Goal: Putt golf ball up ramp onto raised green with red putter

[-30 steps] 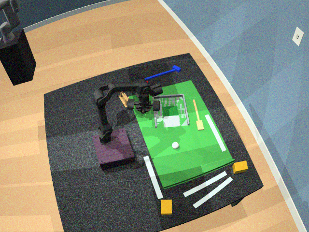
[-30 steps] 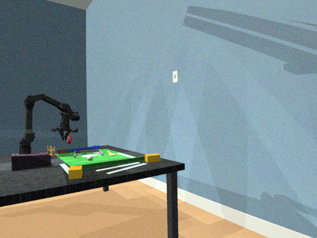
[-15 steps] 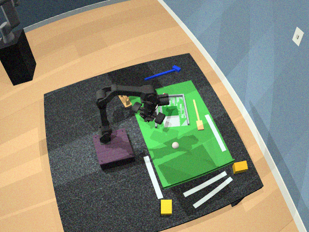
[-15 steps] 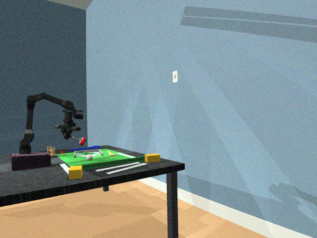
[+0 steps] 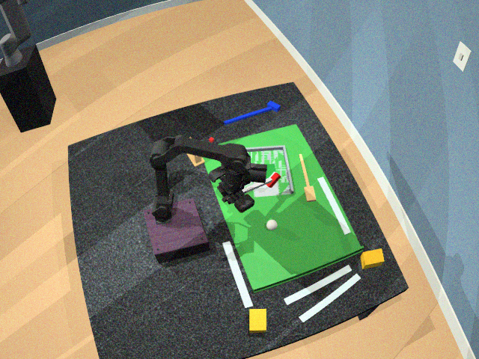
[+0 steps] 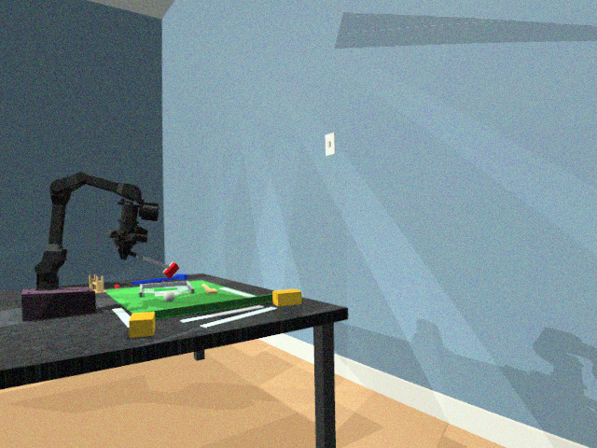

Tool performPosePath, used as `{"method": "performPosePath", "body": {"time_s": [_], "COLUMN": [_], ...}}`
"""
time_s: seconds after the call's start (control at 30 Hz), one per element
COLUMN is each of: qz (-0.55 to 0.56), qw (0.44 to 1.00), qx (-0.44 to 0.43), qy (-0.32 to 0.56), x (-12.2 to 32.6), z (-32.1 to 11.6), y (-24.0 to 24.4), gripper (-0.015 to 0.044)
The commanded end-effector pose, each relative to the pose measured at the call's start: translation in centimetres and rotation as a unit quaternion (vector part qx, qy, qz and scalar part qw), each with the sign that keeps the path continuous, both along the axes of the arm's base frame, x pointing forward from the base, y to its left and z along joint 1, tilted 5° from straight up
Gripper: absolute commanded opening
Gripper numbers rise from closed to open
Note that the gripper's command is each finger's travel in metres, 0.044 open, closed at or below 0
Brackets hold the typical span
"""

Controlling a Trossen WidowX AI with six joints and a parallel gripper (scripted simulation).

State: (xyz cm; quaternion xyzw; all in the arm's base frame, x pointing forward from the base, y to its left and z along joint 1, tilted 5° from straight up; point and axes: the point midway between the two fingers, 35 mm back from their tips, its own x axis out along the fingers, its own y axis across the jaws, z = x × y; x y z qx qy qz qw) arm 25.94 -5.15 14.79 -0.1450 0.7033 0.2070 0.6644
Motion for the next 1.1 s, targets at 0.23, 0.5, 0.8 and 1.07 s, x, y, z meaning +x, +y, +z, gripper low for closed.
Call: {"method": "performPosePath", "body": {"time_s": [0.23, 0.5, 0.8, 1.07], "qz": [-0.159, -0.244, -0.256, -0.291], "qw": [0.986, 0.967, 0.964, 0.953], "qx": [-0.022, -0.03, -0.031, -0.037], "qy": [0.038, 0.061, 0.066, 0.078], "x": [-2.3, -4.1, -3.9, -3.7], "z": [1.3, 1.9, 0.9, -2.1], "y": [-5.5, -8.3, -8.2, -8.1], "gripper": [0.0, 0.0, 0.0, 0.0]}}
